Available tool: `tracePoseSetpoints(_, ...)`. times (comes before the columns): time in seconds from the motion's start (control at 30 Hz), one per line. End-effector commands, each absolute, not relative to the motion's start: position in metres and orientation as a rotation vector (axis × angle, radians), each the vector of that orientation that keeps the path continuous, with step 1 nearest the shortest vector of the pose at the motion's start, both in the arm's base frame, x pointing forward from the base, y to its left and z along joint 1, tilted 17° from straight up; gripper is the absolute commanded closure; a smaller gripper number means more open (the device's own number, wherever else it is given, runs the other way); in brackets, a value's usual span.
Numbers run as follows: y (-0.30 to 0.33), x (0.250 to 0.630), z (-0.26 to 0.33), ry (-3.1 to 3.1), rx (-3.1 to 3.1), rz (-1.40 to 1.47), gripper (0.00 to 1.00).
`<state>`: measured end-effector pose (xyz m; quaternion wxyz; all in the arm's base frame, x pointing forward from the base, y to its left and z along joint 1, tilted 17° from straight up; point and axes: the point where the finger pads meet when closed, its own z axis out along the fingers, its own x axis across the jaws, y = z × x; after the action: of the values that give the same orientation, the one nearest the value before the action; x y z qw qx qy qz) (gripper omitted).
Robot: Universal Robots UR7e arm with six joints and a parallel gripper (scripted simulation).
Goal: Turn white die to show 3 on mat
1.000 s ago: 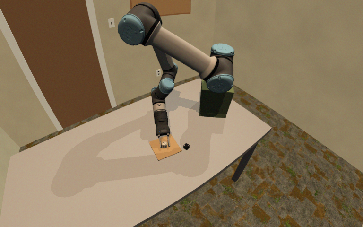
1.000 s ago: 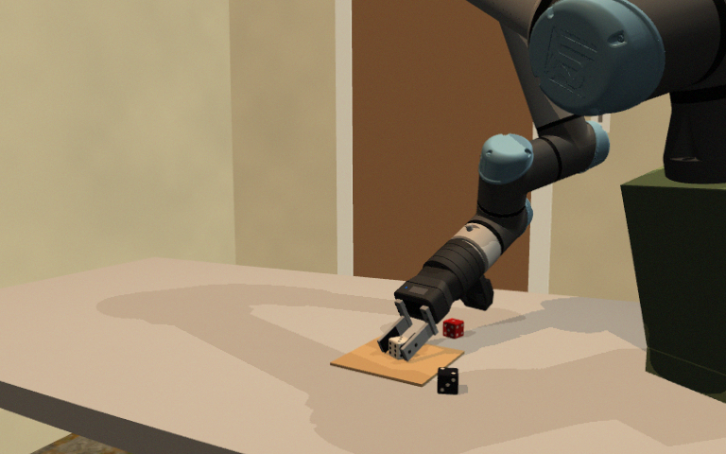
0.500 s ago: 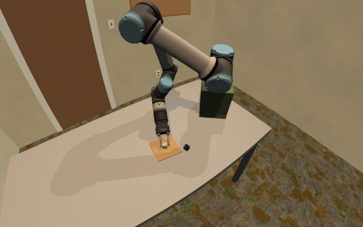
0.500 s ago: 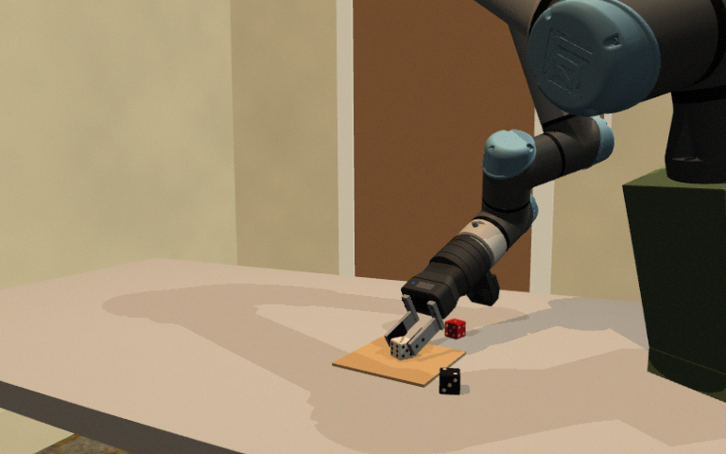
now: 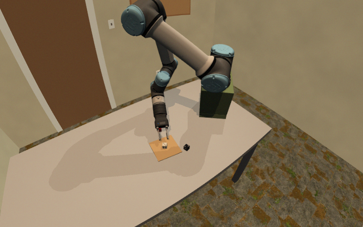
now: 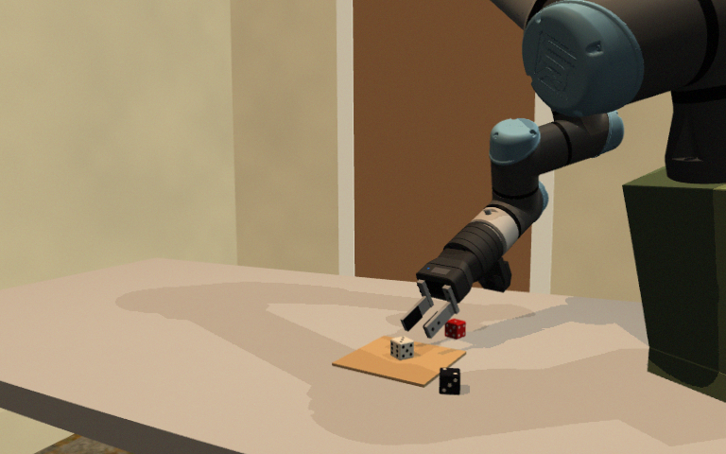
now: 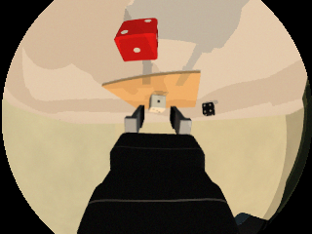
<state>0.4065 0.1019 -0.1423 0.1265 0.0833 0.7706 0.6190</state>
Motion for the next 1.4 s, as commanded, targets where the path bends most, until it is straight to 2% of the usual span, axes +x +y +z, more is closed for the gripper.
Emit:
tracePoseSetpoints(0.0,0.101,0.406,-0.142,2.243,0.241,1.803,0.21)
tracePoseSetpoints(0.73,0.087,0.396,-0.086,2.243,0.241,1.803,0.21)
tracePoseSetpoints(1.37,0.088,0.396,-0.083,2.289,0.248,1.755,0.21)
